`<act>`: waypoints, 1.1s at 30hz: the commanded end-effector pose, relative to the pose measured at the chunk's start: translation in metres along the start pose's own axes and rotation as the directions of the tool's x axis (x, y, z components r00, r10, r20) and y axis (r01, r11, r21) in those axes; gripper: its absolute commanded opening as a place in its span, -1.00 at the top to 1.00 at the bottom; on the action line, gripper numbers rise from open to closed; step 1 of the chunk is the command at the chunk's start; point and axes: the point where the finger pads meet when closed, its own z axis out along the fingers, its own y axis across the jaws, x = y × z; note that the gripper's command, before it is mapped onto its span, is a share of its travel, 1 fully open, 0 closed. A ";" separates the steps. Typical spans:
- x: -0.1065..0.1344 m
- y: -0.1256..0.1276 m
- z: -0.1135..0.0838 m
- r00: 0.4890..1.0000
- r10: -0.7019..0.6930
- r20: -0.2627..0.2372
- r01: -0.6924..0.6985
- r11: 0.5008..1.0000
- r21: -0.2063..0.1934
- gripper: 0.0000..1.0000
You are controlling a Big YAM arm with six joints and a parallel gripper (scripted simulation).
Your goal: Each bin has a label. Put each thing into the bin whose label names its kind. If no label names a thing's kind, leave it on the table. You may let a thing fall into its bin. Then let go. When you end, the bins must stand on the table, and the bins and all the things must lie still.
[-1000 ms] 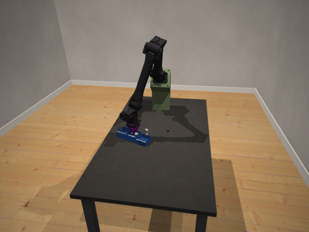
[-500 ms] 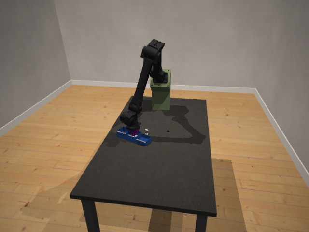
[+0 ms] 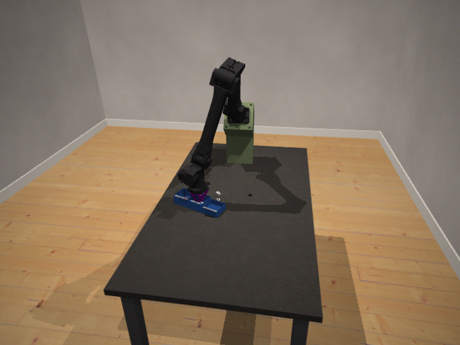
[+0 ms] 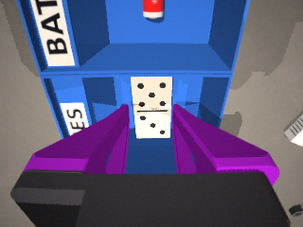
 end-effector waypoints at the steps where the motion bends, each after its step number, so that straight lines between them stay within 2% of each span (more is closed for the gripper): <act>1: -0.001 0.007 -0.004 1.000 -0.001 0.003 0.001 1.000 -0.018 0.39; 14: -0.001 0.007 -0.004 1.000 -0.001 0.003 0.001 1.000 -0.018 0.39; 15: -0.004 0.010 -0.012 1.000 0.000 0.008 0.000 0.999 -0.036 0.39; 17: -0.006 0.006 -0.015 1.000 0.002 0.011 -0.002 1.000 -0.020 0.39; 25: -0.006 0.006 -0.026 1.000 -0.003 0.011 0.003 1.000 -0.020 0.39; 28: -0.004 0.004 -0.021 1.000 -0.001 0.007 0.001 1.000 -0.009 0.39; 29: -0.002 0.008 -0.027 1.000 -0.008 0.005 0.008 1.000 -0.022 0.39; 33: -0.005 0.008 -0.034 1.000 -0.005 0.011 0.005 1.000 -0.024 0.39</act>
